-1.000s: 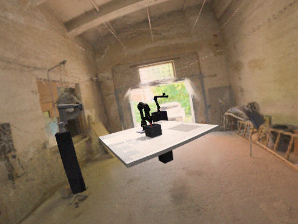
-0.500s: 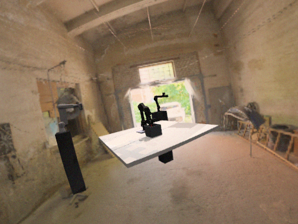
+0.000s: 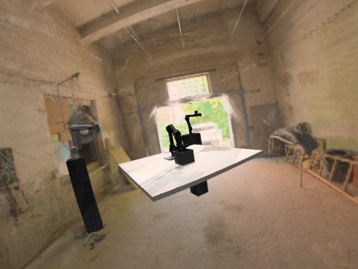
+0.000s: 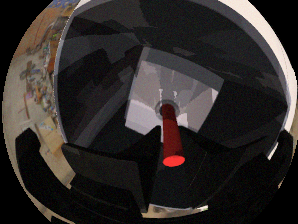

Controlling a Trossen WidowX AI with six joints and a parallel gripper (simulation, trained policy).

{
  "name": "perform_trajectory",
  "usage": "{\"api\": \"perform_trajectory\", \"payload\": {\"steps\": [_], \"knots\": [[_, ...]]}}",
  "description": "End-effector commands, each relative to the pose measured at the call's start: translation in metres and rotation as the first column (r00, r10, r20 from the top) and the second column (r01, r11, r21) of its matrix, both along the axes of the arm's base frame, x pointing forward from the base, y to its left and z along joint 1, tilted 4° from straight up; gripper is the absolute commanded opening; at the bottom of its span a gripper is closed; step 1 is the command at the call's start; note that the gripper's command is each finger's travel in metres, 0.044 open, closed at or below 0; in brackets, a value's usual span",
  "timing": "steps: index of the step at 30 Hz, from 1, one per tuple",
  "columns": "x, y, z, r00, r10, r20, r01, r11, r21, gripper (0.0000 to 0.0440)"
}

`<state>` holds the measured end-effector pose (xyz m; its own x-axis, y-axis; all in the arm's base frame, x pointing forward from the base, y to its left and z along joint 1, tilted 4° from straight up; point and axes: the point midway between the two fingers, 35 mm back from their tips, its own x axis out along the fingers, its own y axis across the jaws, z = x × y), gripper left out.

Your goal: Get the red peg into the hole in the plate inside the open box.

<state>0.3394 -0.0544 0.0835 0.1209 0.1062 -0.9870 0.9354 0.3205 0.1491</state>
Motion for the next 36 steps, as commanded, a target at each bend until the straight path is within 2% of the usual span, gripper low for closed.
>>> {"api": "perform_trajectory", "payload": {"steps": [1, 8, 27, 36], "knots": [[0.0, 0.003, -0.012, 0.999, 0.027, -0.03, -0.026, 0.999, 0.019, 0.0118], [0.003, -0.001, -0.006, 0.999, 0.02, -0.034, -0.018, 0.998, 0.06, 0.0113], [0.026, -0.006, 0.041, 0.995, 0.022, 0.094, -0.04, 0.981, 0.189, 0.0112], [0.036, -0.01, 0.05, 0.988, 0.034, 0.152, -0.07, 0.968, 0.243, 0.0113]]}}
